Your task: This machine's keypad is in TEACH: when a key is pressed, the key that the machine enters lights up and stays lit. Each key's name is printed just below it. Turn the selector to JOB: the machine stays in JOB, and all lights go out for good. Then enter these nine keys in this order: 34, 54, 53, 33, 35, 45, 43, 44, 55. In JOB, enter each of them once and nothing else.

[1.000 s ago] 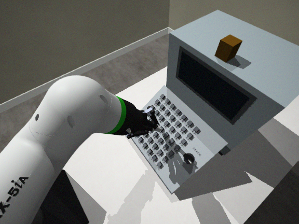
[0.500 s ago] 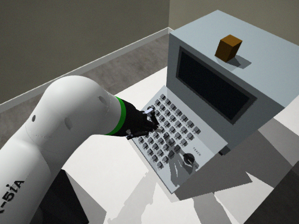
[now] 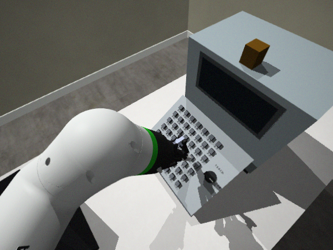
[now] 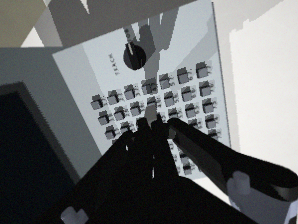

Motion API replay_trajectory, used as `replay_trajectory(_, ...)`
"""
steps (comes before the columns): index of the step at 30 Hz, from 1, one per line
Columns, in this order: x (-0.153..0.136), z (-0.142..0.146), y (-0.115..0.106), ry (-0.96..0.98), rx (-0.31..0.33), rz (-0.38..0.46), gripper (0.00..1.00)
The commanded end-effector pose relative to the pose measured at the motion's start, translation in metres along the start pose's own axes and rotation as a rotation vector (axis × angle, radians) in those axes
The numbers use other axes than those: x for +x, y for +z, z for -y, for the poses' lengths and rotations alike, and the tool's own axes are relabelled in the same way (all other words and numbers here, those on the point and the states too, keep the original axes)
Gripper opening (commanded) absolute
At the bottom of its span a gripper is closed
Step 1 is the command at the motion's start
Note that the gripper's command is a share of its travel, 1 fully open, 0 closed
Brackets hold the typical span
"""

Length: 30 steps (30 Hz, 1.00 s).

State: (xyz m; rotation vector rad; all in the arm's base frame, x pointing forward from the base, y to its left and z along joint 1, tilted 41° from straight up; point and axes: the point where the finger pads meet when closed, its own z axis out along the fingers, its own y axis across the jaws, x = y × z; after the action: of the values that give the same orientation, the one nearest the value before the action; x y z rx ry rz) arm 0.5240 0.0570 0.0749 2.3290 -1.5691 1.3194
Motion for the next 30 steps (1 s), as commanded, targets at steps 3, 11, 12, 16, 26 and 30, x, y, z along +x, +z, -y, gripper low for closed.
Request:
replay_trajectory(3,0.002,0.000,0.002,0.004,0.001,-0.001,0.00)
replay_trajectory(11,0.002,0.000,0.011,0.004,0.001,-0.001,0.00)
replay_trajectory(12,0.002,0.000,0.012,0.004,0.001,-0.001,0.00)
replay_trajectory(16,0.002,0.000,0.018,0.004,0.001,-0.001,0.00)
replay_trajectory(26,0.002,0.000,0.022,0.004,0.001,0.000,0.00)
replay_trajectory(30,0.002,0.000,0.022,0.004,0.001,0.000,0.00)
